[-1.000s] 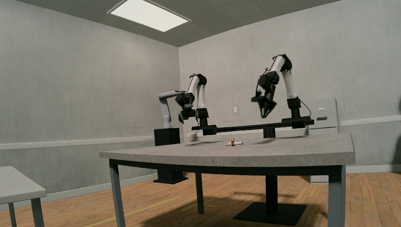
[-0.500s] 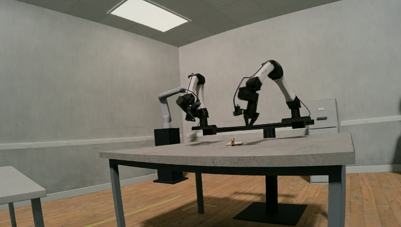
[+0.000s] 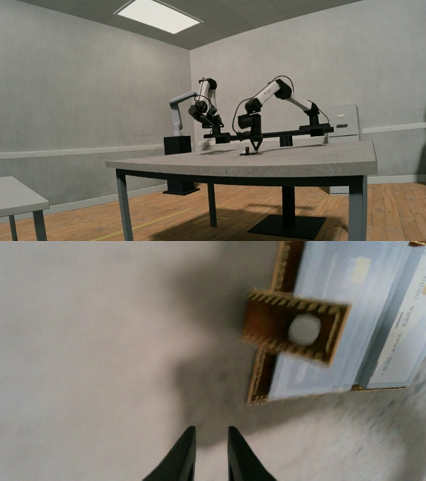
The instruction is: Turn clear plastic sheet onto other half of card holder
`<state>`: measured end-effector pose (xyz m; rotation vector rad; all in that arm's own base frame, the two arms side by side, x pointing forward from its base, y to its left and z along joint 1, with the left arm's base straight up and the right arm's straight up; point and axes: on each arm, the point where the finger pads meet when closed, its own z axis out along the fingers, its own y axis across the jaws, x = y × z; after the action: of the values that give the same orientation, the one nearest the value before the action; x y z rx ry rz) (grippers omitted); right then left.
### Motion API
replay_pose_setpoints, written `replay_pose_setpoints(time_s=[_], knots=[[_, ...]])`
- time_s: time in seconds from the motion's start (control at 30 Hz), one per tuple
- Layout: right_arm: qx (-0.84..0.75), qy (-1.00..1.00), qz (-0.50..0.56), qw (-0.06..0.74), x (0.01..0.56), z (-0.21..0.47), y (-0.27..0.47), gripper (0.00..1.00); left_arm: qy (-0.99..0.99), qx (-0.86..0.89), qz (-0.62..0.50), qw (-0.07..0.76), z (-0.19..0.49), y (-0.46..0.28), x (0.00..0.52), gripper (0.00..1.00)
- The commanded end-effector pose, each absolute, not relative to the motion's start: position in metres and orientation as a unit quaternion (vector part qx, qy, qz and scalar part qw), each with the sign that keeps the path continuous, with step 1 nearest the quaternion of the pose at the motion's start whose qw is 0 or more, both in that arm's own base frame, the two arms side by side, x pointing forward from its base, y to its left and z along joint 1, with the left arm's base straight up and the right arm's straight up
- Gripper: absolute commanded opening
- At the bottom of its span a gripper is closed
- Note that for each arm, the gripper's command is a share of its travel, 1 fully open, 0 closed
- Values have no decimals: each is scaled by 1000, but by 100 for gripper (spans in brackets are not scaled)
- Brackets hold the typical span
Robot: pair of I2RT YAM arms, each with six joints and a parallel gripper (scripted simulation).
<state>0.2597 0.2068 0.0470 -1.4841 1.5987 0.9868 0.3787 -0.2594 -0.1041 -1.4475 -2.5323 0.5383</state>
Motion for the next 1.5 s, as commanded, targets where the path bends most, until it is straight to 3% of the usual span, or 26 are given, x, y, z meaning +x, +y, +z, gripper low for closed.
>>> replay_pose_setpoints(time_s=[0.0,0.93,1.13,1.3,1.33,1.37,1.47], knots=[[-574,616,397,364,259,47,207,100,-820,-516,212,129,-95,-276,362,16],[-567,626,398,359,258,42,206,100,-808,-534,218,120,-102,-302,348,16],[-567,626,398,359,258,42,206,100,-807,-537,216,116,-100,-299,351,1],[-567,626,398,359,258,42,206,100,-807,-538,215,117,-101,-297,351,1],[-567,626,398,359,258,42,206,100,-806,-539,214,116,-100,-297,351,13],[-567,626,398,359,258,42,206,100,-805,-541,214,116,-100,-298,350,16],[-567,626,398,359,258,42,206,100,-805,-542,212,117,-100,-297,349,16]])
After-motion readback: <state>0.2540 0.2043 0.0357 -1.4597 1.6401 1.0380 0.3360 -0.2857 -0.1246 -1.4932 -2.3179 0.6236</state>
